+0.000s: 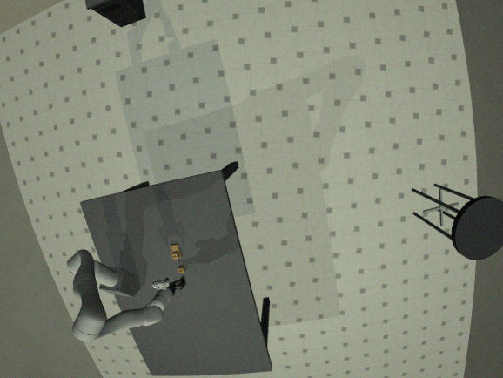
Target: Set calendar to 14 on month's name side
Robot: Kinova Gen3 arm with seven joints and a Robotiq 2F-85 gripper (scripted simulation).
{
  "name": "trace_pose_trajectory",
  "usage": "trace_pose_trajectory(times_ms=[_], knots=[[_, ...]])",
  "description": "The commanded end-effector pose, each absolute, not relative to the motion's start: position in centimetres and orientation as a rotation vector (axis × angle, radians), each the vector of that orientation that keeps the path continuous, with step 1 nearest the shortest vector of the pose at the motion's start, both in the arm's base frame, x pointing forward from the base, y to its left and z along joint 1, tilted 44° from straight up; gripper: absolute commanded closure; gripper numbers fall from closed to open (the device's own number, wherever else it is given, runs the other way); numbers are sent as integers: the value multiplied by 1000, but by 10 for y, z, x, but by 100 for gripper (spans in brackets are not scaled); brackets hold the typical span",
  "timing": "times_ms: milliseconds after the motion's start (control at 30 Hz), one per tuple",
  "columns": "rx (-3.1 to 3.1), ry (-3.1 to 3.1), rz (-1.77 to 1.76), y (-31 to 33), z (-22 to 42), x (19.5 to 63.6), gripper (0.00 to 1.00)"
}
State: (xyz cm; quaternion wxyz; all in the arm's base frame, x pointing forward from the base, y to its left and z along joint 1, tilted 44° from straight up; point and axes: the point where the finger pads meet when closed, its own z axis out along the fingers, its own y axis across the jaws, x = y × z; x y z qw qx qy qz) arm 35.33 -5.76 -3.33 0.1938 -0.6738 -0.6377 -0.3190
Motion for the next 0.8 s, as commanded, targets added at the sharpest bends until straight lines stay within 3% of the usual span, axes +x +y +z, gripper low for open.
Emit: trace_pose_trajectory(times_ms=[0,633,667,767], knots=[[-1892,-1789,-895,-58,-33,354,0],[-1891,-1790,-895,-53,-38,355,0],[-1891,-1790,-895,-53,-38,355,52],[-1891,-1790,-895,-53,-38,355,52]])
